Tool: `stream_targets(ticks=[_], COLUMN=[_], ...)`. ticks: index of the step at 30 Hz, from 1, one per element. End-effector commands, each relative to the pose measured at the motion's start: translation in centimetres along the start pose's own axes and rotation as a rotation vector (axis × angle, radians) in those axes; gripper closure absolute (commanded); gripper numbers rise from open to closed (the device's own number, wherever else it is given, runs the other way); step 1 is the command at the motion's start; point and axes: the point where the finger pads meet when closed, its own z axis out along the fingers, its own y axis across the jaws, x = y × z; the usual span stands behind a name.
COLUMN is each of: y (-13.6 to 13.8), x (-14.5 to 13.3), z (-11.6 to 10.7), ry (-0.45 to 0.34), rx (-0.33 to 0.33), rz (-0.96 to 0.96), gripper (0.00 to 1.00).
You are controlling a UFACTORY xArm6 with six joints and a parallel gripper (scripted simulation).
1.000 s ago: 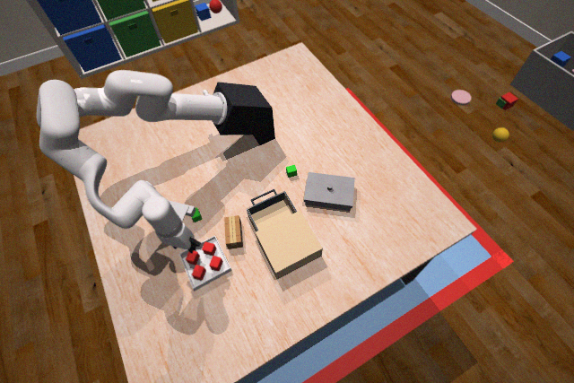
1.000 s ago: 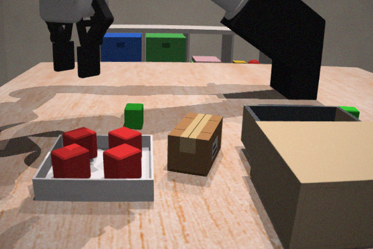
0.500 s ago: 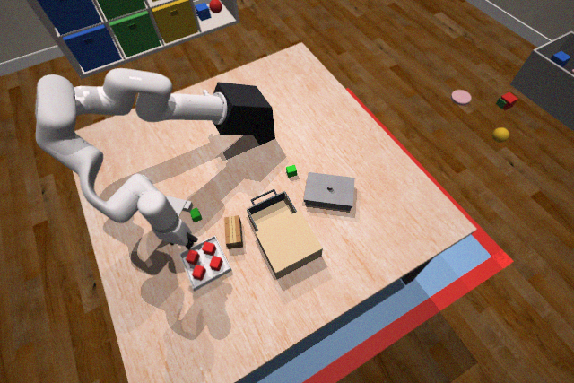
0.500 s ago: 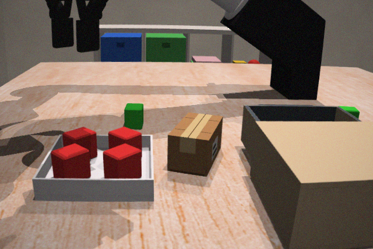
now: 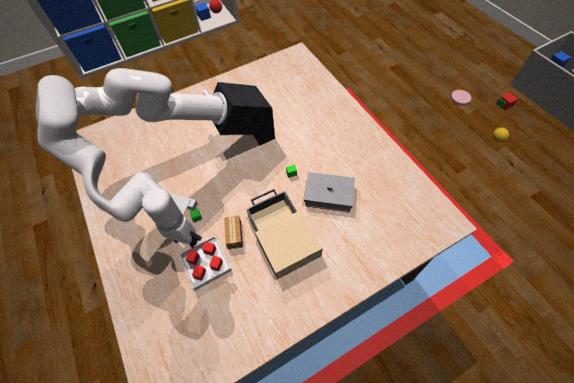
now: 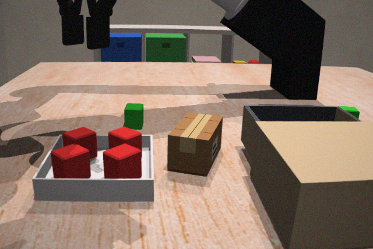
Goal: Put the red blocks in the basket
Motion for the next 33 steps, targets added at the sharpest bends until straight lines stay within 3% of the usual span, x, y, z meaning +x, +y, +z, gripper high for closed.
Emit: stream_targets(ticks=[1, 8, 11, 13, 14, 20, 28, 30, 31, 33], y=[3.7, 8.2, 9.4, 9.4, 10.7, 12.1, 14.2, 14.2, 15.2, 15.6], x=[3.1, 9.2, 11.7, 11.7, 14.1, 19.0, 25.8, 25.8, 28.3, 29.1], z=[-0.2, -0.4, -0.5, -0.5, -0.5, -0.3, 0.1, 0.1, 0.1, 0.2], ry=[0.006, 0.025, 0.026, 0.026, 0.025, 0.007, -0.006, -0.006, -0.007, -0.007], rx=[-0.015, -0.026, -0.022, -0.022, -0.019, -0.004, 0.002, 0.002, 0.002, 0.002], rz=[0.099, 0.354, 0.464, 0.464, 0.516, 0.708, 0.79, 0.79, 0.79, 0.79], gripper=[0.41, 0.41, 0.41, 0.41, 0.41, 0.41, 0.41, 0.41, 0.41, 0.41])
